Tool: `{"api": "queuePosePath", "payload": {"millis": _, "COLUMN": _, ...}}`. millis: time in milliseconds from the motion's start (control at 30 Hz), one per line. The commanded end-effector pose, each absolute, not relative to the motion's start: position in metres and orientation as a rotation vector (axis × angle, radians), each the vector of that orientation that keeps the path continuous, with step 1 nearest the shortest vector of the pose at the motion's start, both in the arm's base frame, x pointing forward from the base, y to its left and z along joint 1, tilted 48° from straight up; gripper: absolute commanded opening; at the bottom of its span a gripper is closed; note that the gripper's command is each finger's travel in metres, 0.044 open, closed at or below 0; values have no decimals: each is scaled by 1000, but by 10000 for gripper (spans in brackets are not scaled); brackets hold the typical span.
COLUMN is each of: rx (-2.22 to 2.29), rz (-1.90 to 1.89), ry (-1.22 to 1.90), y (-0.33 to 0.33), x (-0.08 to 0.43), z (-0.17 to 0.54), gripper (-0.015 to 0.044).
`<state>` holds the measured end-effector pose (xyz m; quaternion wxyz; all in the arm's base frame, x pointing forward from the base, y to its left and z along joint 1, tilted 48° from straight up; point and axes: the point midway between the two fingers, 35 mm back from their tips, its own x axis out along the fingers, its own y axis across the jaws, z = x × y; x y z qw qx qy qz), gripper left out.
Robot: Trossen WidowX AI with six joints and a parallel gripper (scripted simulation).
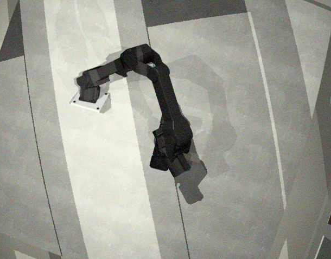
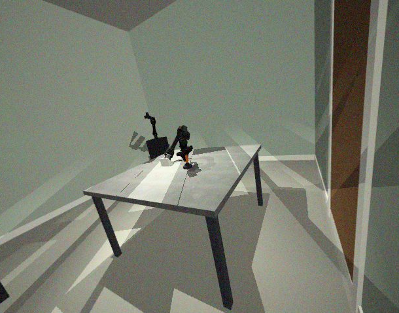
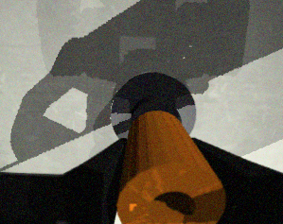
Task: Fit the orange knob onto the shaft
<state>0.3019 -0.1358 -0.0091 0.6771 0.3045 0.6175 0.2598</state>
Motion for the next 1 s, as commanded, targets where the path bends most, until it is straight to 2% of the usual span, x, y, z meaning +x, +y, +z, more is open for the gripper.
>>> {"api": "queuePosePath", "payload": {"millis": 0, "rx": 636, "rz": 621, "ry": 1362, "y": -138, "x": 301, "z": -10, "gripper": 0}}
{"api": "queuePosePath", "payload": {"millis": 967, "rx": 633, "rz": 623, "ry": 1361, "y": -134, "x": 302, "z": -13, "gripper": 0}}
